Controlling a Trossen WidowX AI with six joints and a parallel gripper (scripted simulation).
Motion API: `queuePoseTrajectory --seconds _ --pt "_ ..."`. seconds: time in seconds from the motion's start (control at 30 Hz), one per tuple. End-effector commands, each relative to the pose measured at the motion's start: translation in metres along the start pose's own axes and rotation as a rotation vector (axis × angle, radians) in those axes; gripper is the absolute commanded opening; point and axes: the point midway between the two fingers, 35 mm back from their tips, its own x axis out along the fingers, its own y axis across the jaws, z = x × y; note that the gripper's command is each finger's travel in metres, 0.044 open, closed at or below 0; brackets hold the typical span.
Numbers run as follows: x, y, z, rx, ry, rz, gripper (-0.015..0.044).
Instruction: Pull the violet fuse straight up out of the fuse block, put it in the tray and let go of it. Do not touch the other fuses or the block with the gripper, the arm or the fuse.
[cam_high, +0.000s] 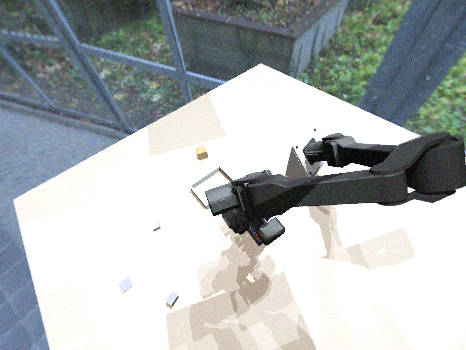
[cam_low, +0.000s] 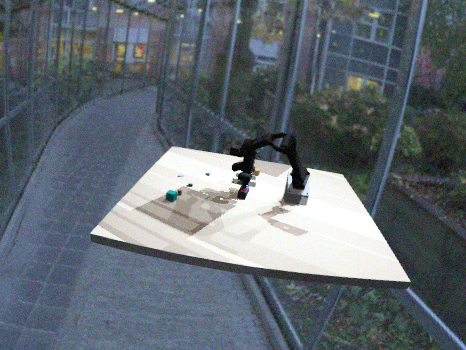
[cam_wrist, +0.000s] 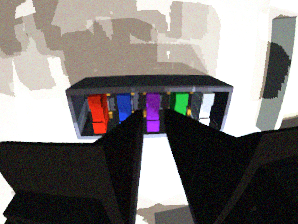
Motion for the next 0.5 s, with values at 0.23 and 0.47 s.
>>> queuePoseTrajectory --seconds 0.23,0.47 --pt "0.0073 0.0 -0.0001 0.005 0.0 0.004 0.0074" --pt "0.0059 0.0002 -0.0003 0.0 0.001 0.001 0.0027"
